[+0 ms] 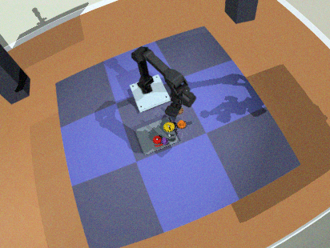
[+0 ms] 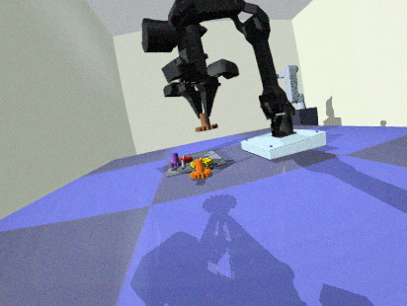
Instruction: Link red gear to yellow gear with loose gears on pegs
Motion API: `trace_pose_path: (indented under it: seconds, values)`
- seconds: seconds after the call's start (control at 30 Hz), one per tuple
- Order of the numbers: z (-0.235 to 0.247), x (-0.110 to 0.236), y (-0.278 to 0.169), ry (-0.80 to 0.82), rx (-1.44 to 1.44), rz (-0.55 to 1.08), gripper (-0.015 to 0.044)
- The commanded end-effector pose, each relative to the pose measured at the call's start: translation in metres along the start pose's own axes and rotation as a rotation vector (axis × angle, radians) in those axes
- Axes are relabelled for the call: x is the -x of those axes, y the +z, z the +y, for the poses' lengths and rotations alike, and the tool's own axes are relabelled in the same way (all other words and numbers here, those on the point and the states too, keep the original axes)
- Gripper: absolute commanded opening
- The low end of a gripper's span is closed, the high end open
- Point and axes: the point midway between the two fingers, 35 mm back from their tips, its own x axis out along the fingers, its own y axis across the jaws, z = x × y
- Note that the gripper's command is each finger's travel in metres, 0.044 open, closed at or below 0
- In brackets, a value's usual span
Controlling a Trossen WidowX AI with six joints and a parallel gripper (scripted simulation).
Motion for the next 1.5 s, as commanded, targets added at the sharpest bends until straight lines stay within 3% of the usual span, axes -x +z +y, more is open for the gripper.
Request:
trace_pose_path:
  seconds: [0.0,1.47]
  values:
    - [-0.009,-0.002,0.003,0.001,0.006,-0.009,0.0]
    - [-0.117,-0.047,-0.012,-0.012,0.047,-0.007,0.0]
